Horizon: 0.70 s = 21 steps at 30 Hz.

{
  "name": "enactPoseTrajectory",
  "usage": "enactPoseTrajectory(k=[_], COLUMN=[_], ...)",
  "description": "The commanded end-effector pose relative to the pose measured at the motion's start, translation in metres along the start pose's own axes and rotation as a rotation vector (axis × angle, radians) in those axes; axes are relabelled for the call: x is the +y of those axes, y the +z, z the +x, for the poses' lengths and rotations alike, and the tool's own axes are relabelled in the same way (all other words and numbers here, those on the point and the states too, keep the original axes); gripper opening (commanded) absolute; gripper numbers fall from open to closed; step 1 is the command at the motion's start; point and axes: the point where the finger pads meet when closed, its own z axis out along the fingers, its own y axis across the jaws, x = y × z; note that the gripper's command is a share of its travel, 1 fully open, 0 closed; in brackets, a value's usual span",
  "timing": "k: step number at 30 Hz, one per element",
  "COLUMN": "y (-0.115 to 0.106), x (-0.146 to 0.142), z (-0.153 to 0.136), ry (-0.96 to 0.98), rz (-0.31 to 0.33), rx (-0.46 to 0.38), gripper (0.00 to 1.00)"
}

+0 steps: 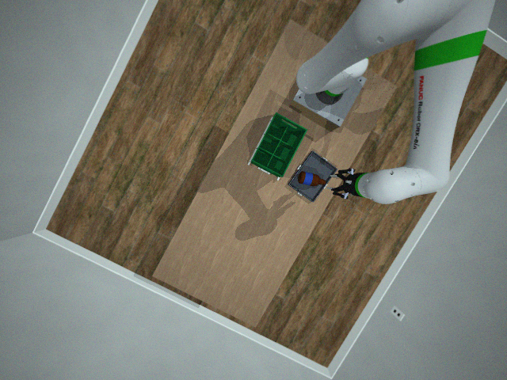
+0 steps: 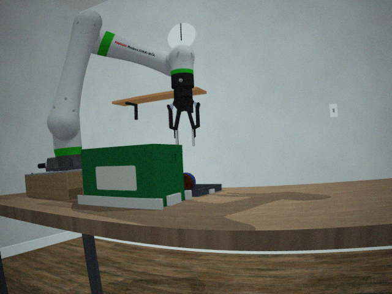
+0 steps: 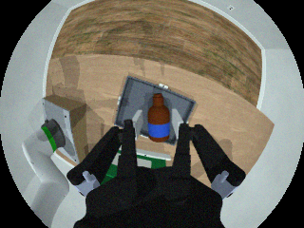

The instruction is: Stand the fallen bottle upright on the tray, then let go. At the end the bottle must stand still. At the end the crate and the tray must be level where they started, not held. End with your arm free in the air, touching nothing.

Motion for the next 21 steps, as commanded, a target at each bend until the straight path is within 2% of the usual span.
enactPoseTrajectory(k=[1,11,13,21], y=[0.005,0.035,0.035,0.063], x=[0.0,0.001,0.001,0.001], z=[0.0,0.0,0.0,0.0], ry=[0.0,0.0,0.0,0.0], rz=[0.0,0.0,0.0,0.0], rx=[0.0,0.0,0.0,0.0], gripper=[0.38,0.38,0.38,0.38])
